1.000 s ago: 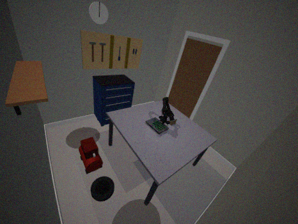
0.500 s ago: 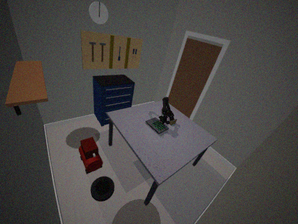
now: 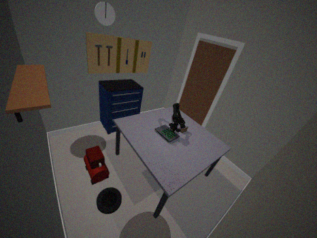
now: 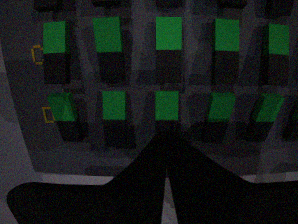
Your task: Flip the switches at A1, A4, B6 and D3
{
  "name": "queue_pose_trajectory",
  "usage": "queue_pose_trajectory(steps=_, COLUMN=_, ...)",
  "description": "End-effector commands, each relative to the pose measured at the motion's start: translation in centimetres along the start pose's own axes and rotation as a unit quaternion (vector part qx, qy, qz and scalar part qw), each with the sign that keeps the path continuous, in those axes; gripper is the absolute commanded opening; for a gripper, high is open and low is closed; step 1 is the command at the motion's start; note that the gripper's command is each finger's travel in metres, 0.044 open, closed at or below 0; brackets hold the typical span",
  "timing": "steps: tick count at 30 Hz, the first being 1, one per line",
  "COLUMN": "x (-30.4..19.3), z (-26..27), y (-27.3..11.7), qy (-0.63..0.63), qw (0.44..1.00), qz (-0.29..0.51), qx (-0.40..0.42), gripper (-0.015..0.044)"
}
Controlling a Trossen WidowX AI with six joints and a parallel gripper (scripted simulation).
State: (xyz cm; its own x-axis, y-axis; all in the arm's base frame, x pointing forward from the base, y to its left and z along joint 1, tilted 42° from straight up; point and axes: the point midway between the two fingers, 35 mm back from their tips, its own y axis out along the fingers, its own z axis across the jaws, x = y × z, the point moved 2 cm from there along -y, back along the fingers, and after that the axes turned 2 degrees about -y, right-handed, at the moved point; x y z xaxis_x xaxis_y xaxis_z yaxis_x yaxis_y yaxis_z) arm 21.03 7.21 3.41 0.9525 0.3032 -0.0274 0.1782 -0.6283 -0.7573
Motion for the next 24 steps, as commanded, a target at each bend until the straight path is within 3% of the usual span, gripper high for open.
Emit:
queue_pose_trajectory(steps=1, x=0.03, z=-0.05, y=0.11, qy=-0.002, qw=1.000, qz=-0.001, qx=-0.002, gripper=0.0000)
queue_pose_trajectory(steps=24, x=0.02, z=-0.05, y=0.42, qy=-0.002, qw=1.000, qz=-0.001, qx=-0.002, gripper=0.0000)
